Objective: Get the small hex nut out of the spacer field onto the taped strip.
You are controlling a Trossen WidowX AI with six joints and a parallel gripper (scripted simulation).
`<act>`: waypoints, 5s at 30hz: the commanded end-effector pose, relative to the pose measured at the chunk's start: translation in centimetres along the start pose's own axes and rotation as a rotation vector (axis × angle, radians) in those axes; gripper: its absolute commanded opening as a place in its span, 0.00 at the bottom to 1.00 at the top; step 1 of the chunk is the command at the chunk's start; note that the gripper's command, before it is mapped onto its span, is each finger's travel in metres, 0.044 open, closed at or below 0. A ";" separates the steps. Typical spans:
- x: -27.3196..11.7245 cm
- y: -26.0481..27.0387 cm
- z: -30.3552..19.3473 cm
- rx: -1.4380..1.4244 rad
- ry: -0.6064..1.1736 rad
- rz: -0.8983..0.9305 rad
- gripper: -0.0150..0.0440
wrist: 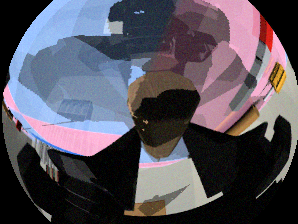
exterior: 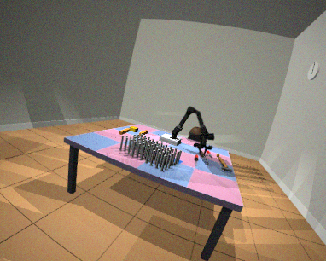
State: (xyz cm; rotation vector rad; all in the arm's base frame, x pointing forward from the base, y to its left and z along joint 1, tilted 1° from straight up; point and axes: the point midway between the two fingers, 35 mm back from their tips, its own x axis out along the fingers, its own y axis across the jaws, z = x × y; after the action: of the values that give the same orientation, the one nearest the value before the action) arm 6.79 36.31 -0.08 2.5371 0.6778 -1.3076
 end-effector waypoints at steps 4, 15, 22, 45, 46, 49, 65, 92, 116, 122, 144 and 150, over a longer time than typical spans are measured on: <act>0.3 0.0 0.3 -0.008 -0.007 0.003 0.47; -2.7 -1.6 -2.2 0.051 0.002 -0.035 0.25; -6.4 -1.8 -5.1 0.033 0.002 -0.023 0.25; -13.4 2.3 -11.1 0.040 -0.002 0.030 0.25; -13.3 2.9 -11.4 0.049 -0.002 0.037 0.25; -12.9 4.6 -12.2 0.077 -0.003 0.057 0.25; -11.8 13.8 -14.4 0.203 -0.024 0.162 0.25; -12.9 28.1 -13.9 0.450 0.005 0.331 0.25; -5.1 29.6 -9.9 0.480 0.013 0.352 0.25; -2.6 29.7 -7.8 0.479 0.013 0.352 0.25; 0.3 30.4 -4.9 0.479 0.014 0.352 0.25; 0.5 30.6 -5.2 0.479 0.014 0.352 0.25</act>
State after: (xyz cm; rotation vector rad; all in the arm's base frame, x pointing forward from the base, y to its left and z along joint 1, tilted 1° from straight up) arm 25.33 11.75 1.89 2.8523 -0.1077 -1.4502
